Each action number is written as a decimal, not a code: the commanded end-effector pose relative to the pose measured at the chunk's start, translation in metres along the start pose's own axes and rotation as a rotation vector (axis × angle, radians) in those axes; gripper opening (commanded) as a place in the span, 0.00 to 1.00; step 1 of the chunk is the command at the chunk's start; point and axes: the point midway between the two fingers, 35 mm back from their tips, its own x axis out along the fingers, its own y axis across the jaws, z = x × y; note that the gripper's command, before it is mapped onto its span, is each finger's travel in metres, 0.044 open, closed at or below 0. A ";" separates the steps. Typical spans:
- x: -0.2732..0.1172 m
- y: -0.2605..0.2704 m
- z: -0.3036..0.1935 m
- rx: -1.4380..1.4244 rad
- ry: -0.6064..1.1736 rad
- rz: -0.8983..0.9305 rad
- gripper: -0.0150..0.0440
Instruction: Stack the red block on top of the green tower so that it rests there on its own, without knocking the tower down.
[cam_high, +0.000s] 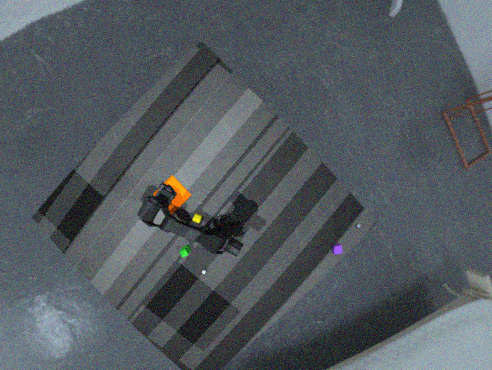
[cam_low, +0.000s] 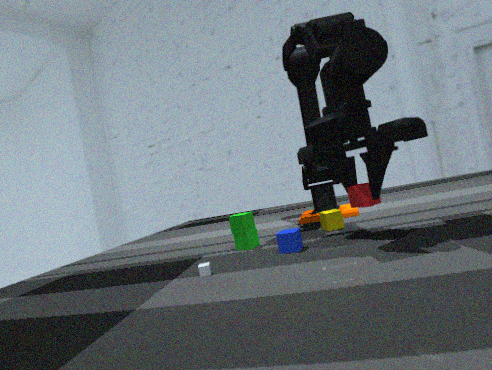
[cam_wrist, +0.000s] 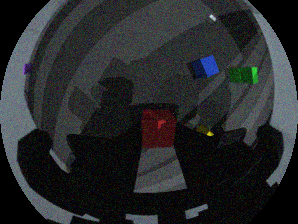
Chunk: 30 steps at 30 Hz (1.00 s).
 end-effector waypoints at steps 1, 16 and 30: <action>-0.023 -0.001 0.000 0.005 -0.003 -0.003 0.25; -0.069 -0.001 0.000 0.005 -0.003 -0.003 0.25; -0.070 -0.034 0.029 0.005 -0.006 -0.006 0.25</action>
